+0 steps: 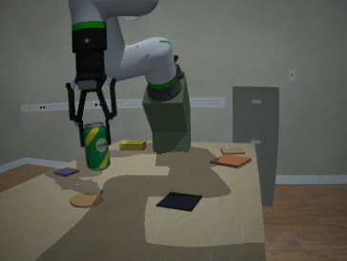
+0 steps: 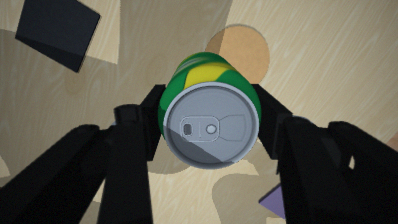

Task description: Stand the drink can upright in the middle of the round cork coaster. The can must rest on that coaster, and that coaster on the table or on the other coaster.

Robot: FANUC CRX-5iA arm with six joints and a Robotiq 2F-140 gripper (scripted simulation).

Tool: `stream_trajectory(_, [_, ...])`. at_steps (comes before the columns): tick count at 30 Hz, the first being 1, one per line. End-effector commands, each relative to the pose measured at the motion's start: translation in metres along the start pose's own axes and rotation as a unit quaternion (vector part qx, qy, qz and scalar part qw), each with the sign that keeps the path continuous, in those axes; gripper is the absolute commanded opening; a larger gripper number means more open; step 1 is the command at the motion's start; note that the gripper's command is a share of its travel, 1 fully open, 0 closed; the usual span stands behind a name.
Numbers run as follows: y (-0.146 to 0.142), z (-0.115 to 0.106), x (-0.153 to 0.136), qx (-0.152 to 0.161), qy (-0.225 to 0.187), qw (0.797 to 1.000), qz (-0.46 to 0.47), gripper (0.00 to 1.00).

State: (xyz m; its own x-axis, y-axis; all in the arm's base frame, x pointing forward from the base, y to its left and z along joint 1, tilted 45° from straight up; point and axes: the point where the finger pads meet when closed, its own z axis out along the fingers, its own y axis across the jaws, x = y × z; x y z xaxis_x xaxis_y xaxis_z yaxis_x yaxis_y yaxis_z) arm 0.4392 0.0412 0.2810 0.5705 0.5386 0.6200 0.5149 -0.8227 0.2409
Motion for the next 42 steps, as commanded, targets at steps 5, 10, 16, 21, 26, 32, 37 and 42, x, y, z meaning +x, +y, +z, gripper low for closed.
stream_trajectory(5, [0.025, -0.007, 0.000, -0.001, 0.016, 1.000, -0.002, 0.10])
stream_trajectory(10, [0.037, -0.011, 0.000, -0.007, 0.024, 1.000, -0.002, 0.10])
stream_trajectory(16, [0.043, -0.013, 0.000, -0.012, 0.029, 1.000, -0.003, 0.10])
stream_trajectory(21, [0.045, -0.013, 0.000, -0.012, 0.029, 0.999, -0.003, 0.10])
stream_trajectory(26, [0.045, -0.013, 0.000, -0.012, 0.030, 0.999, -0.003, 0.10])
stream_trajectory(32, [0.047, 0.028, 0.002, -0.012, 0.030, 0.999, -0.003, 0.10])
stream_trajectory(37, [0.047, 0.058, 0.003, -0.012, 0.029, 0.999, -0.003, 0.10])
stream_trajectory(42, [0.047, 0.070, 0.003, -0.012, 0.029, 0.999, -0.003, 0.10])
